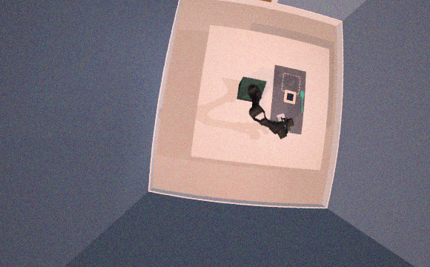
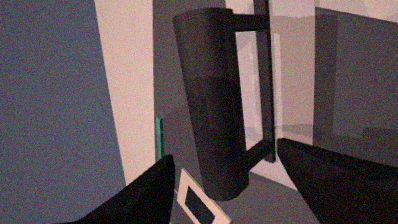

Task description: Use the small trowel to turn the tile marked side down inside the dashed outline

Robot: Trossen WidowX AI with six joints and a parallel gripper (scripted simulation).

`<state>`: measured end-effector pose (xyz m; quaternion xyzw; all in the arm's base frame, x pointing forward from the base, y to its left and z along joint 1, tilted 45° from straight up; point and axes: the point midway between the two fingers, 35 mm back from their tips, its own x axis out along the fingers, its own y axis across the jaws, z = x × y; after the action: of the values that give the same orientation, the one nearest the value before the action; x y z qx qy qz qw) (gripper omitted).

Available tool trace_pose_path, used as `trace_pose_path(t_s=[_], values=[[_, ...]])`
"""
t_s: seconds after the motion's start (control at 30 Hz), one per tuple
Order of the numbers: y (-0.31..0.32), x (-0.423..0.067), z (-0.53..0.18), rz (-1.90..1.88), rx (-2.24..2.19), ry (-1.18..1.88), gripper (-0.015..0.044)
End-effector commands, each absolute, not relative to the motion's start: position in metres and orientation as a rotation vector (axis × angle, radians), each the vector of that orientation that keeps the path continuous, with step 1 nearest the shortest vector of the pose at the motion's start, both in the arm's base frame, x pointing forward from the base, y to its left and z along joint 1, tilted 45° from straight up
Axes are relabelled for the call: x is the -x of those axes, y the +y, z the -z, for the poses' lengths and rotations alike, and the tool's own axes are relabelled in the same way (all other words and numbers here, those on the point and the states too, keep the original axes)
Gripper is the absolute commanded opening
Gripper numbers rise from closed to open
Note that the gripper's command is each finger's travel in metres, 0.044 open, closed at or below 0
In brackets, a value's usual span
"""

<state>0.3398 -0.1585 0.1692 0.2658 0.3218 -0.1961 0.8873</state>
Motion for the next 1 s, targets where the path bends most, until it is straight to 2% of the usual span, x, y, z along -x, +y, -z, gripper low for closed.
trace_pose_path(t_s=[0.0, 0.97], values=[[-0.159, -0.34, -0.168, 0.396, -0.548, 0.663, 0.03], [-0.167, -0.374, -0.136, 0.396, -0.548, 0.663, 0.03]])
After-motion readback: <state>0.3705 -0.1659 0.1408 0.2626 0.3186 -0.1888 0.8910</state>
